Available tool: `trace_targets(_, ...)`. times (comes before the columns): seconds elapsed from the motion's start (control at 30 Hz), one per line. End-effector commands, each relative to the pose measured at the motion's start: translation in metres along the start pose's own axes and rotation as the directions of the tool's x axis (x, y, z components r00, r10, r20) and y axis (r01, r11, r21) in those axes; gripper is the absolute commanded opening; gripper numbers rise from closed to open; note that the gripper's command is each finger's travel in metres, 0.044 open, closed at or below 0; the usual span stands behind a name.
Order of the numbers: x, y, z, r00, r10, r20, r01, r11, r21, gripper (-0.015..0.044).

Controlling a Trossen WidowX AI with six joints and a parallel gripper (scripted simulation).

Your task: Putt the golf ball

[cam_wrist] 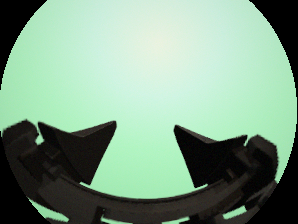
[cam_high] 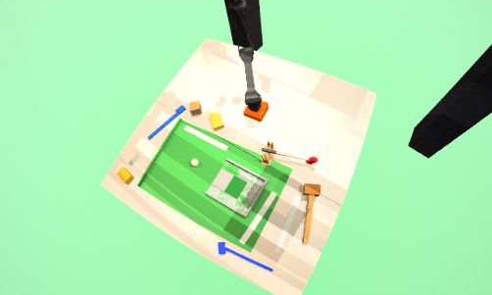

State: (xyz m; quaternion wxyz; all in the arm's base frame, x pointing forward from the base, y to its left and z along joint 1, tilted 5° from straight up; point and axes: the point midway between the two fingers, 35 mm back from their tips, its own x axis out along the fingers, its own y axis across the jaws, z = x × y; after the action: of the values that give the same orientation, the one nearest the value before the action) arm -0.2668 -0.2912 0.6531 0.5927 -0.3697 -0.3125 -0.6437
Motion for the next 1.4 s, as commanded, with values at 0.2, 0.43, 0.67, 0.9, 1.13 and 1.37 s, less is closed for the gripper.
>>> trace_targets(0.2,0.007,0.057,0.07,0.981,0.108,0.159,-0.112,0.993,0.02,0.044)
trace_targets(0.43,0.0,0.11,0.131,0.932,0.209,0.296,-0.226,0.974,0.026,0.044)
trace_targets(0.67,-0.025,0.179,0.207,0.821,0.338,0.46,-0.386,0.922,0.011,0.044)
trace_targets(0.9,-0.07,0.242,0.274,0.655,0.45,0.607,-0.544,0.838,-0.033,0.044)
trace_targets(1.13,-0.13,0.302,0.33,0.451,0.546,0.706,-0.693,0.713,-0.108,0.044)
trace_targets(1.37,-0.207,0.354,0.376,0.209,0.614,0.761,-0.812,0.542,-0.215,0.044)
